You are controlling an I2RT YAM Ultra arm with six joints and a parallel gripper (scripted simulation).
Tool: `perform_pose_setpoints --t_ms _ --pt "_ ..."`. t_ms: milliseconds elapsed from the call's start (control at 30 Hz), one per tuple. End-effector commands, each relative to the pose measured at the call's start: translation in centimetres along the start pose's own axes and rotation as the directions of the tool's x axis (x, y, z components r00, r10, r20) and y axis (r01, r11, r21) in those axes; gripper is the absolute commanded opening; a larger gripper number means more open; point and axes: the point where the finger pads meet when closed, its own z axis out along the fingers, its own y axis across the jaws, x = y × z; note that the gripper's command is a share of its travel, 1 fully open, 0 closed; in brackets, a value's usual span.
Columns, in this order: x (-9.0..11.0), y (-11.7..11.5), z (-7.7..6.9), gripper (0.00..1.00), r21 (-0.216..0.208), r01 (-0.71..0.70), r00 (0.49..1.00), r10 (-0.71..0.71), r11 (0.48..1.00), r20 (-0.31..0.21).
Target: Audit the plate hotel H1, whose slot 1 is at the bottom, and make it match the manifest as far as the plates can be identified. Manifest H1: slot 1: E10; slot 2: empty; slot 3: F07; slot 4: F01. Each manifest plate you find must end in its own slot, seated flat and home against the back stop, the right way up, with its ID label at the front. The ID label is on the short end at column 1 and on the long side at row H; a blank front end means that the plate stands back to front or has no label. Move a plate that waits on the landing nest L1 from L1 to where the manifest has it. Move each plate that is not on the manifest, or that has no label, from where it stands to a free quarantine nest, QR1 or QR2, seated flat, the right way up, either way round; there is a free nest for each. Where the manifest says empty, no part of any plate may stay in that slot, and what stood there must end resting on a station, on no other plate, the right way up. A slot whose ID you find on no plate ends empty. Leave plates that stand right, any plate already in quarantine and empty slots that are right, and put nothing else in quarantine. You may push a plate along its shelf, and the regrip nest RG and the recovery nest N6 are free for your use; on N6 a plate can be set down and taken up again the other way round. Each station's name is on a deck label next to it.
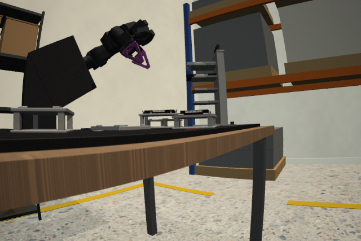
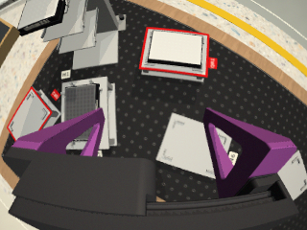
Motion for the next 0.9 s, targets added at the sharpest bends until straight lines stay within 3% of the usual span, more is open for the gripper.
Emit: perform_pose_setpoints --t_ms 0,867 --pt "0.77 -6.32 -2.74 1.0 0.002 0.091 0.994 -0.091 0.996 0.063" --pt "1.51 -6.0 -2.97 1.0 0.002 0.091 0.994 -0.091 0.996 0.063"
